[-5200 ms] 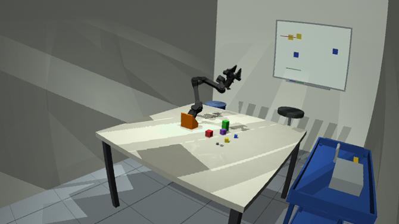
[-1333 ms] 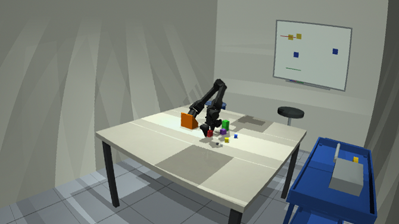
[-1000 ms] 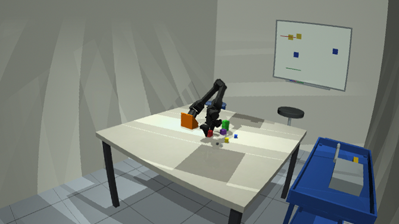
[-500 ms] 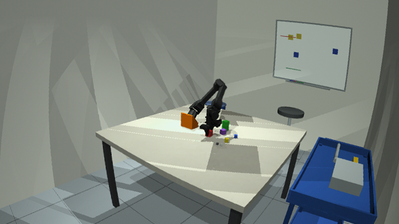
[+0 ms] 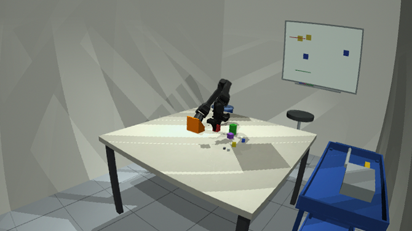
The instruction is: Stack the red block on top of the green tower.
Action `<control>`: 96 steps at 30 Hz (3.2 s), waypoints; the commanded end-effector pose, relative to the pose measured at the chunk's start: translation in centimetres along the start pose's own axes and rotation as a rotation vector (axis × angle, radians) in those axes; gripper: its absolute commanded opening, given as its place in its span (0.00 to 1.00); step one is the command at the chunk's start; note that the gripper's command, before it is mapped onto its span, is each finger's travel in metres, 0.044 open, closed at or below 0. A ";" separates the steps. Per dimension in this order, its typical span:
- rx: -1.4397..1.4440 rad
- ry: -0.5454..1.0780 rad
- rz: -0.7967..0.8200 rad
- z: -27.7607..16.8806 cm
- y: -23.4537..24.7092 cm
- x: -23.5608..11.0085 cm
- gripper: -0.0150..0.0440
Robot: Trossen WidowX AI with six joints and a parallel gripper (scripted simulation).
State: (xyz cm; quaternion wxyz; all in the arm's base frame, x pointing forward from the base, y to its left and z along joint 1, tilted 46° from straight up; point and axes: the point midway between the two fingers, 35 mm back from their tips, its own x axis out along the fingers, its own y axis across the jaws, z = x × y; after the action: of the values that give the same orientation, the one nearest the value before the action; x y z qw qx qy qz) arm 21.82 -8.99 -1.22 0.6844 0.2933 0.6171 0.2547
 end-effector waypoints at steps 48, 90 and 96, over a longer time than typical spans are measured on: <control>-0.006 -0.003 0.000 4.4 17.8 -4.0 0.25; -0.009 0.000 -0.004 4.3 17.8 -1.0 0.79; -0.009 0.000 -0.004 4.3 17.8 -1.0 1.00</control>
State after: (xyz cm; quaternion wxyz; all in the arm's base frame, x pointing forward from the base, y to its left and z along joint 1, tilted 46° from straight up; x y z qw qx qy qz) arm 26.25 2.38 12.47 0.6861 0.2894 0.6163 0.2564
